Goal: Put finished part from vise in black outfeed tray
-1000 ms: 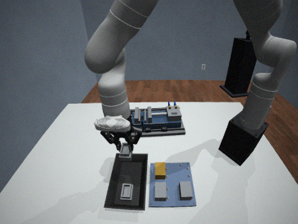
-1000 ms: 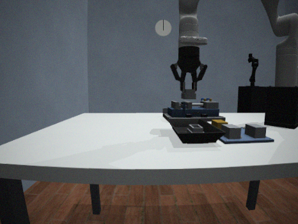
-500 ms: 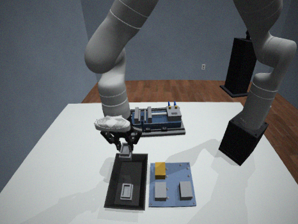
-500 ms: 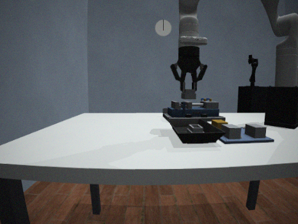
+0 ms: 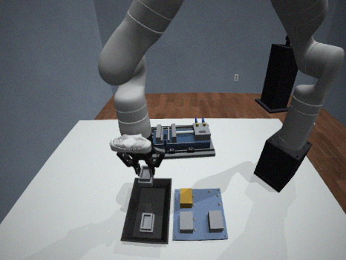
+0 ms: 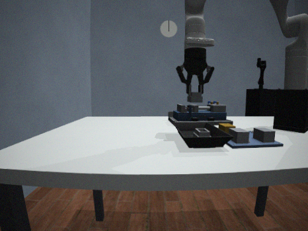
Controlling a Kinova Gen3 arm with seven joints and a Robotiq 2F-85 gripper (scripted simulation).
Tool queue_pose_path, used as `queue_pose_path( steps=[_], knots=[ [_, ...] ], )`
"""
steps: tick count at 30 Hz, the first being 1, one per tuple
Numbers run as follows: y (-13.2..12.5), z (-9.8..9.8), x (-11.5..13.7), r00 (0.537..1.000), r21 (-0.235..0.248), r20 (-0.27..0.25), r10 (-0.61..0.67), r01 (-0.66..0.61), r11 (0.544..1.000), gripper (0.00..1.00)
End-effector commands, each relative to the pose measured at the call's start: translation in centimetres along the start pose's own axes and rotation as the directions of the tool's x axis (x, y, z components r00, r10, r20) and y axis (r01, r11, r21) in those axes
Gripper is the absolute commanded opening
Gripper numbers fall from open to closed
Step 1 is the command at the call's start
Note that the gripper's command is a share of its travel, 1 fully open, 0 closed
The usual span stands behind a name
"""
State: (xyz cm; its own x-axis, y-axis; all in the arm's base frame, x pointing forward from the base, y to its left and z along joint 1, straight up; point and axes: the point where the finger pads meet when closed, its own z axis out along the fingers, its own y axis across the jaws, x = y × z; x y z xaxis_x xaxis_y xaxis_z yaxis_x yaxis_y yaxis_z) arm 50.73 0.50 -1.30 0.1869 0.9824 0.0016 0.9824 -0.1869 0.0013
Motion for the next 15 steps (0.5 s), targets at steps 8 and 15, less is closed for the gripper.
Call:
queue_pose_path(
  steps=[8, 15],
  knots=[
    [0.06, 0.11, 0.01, 1.0, -0.002, -0.001, 0.0, 0.0, 1.0, 0.0],
    [0.07, 0.59, 0.01, 1.0, -0.002, -0.001, -0.001, 0.001, 1.0, 0.0]
  ],
)
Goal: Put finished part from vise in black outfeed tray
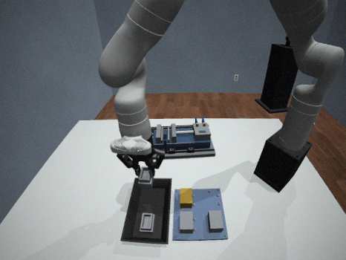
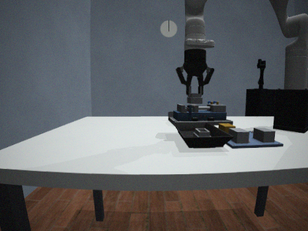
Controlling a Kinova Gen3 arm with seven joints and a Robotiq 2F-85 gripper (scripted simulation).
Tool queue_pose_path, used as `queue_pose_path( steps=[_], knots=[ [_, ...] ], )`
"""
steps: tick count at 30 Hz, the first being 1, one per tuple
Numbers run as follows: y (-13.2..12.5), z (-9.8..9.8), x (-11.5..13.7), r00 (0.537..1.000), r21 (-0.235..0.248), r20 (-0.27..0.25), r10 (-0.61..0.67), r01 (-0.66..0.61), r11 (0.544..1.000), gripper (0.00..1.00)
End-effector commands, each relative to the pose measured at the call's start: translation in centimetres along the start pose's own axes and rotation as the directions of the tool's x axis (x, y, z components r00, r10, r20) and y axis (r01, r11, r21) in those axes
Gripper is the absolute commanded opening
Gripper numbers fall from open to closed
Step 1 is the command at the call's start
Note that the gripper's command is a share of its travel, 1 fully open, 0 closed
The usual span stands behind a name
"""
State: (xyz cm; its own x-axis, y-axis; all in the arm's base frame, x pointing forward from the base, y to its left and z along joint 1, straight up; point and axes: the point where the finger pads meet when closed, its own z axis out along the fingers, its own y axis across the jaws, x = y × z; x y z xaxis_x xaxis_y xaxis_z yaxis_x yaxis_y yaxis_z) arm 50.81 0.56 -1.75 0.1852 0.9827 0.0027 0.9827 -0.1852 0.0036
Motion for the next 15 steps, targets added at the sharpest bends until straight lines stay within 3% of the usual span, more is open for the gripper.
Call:
queue_pose_path(
  steps=[1, 15],
  knots=[
    [0.0, 0.2, -0.1, 1.0, 0.001, 0.001, 0.001, -0.001, 1.0, 0.0],
    [0.0, 1.9, -0.1, 1.0, 0.001, 0.001, 0.001, -0.001, 1.0, 0.0]
  ],
)
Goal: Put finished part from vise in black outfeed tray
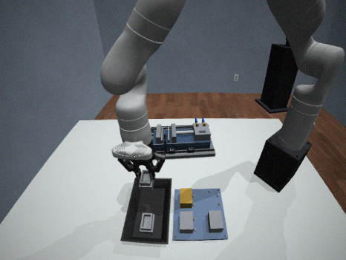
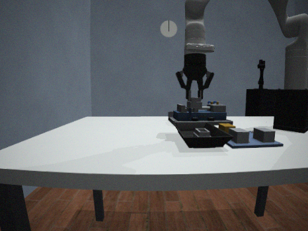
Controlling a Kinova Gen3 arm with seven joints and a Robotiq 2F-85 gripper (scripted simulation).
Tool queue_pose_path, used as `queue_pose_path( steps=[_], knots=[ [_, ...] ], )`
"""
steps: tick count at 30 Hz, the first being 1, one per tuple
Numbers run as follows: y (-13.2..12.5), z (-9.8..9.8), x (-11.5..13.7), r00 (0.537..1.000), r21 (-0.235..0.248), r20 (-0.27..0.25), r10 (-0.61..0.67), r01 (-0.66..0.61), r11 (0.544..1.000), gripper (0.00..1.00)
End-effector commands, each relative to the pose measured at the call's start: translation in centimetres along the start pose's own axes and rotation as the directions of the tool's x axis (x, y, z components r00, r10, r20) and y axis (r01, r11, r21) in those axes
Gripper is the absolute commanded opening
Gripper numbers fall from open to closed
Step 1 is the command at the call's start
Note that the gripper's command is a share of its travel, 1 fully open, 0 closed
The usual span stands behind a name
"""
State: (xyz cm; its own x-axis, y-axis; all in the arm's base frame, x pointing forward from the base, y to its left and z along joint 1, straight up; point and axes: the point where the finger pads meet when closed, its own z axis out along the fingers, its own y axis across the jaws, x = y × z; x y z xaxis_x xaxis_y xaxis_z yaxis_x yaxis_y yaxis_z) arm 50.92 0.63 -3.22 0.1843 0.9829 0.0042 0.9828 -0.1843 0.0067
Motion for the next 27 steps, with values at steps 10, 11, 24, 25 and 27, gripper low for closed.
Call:
queue_pose_path(
  steps=[10, 11, 24, 25, 27],
  knots=[
    [-0.1, 1.9, -0.1, 1.0, 0.004, 0.002, 0.002, -0.002, 1.0, 0.0],
    [-0.1, 2.1, -0.1, 1.0, 0.004, 0.002, 0.002, -0.002, 1.0, 0.0],
    [-0.1, 4.6, -0.2, 1.0, 0.004, 0.002, 0.002, -0.002, 1.0, 0.0],
    [-0.1, 4.6, -0.2, 1.0, 0.004, 0.002, 0.002, -0.002, 1.0, 0.0],
    [-0.1, 5.0, -0.2, 1.0, 0.004, 0.002, 0.002, -0.002, 1.0, 0.0]
  ],
)
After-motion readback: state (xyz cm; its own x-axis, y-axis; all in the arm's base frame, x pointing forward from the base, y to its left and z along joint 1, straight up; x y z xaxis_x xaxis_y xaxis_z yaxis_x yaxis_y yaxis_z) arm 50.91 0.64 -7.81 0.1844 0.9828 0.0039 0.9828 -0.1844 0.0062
